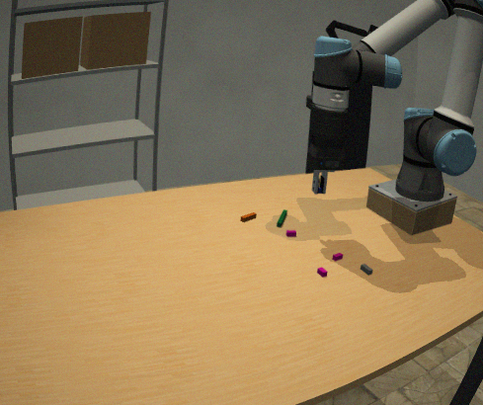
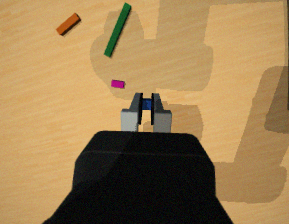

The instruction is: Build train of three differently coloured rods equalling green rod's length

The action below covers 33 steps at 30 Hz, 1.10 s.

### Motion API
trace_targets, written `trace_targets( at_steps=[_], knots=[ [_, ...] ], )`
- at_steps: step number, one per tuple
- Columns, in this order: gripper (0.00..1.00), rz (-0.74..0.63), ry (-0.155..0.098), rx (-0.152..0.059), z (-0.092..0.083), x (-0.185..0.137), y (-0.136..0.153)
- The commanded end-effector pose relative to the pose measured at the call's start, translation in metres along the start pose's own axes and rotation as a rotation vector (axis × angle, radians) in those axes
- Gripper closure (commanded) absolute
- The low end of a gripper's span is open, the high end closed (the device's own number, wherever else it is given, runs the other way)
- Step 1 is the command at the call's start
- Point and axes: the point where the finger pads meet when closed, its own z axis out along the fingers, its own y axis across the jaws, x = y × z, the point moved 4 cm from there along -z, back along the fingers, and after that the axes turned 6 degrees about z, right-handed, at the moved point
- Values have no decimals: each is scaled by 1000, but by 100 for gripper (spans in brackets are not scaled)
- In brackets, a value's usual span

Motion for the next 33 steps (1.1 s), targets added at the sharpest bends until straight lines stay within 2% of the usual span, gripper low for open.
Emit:
trace_targets(
  at_steps=[1,8,24,28,33],
  knots=[
    [76,-167,0,2,0,-28,5],
    [76,-251,0,3,-1,-42,8],
    [76,-253,0,3,0,-43,8],
    [76,-253,0,3,5,-43,8],
    [76,-253,0,3,21,-43,8]
  ],
)
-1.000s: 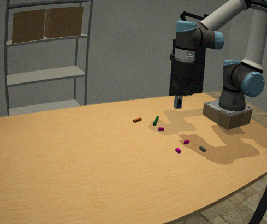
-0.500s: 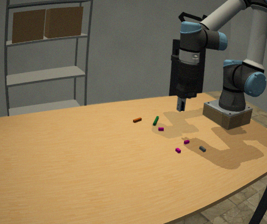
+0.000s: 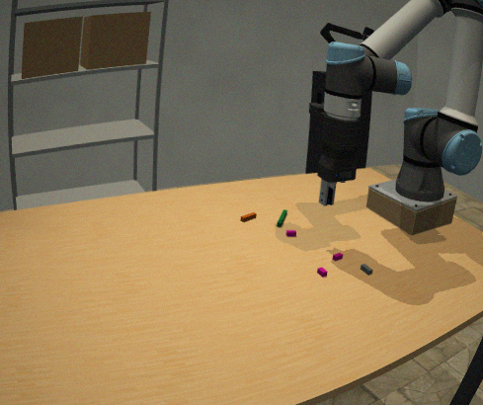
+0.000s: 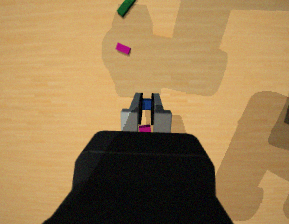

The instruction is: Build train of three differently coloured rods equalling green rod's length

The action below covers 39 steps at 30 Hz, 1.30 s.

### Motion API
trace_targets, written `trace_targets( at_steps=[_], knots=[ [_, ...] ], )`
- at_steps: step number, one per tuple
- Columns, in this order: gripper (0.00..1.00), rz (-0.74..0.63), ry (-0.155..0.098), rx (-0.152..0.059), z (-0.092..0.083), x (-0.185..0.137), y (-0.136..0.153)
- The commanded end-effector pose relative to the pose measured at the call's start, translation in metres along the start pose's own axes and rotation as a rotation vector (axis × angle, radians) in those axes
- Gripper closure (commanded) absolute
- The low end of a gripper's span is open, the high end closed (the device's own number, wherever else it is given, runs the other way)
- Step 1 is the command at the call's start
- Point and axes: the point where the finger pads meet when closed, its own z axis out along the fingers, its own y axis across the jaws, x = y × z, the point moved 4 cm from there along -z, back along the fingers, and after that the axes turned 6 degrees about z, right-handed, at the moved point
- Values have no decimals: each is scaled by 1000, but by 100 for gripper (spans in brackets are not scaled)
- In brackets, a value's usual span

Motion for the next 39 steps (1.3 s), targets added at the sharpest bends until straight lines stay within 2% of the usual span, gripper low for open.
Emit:
trace_targets(
  at_steps=[1,3,5,14,19,39],
  knots=[
    [76,0,0,0,17,0,0],
    [76,0,0,0,26,0,0],
    [76,0,0,0,26,0,0],
    [76,0,0,0,64,0,0],
    [76,0,0,0,76,0,0],
    [76,0,0,0,80,0,0]
  ],
)
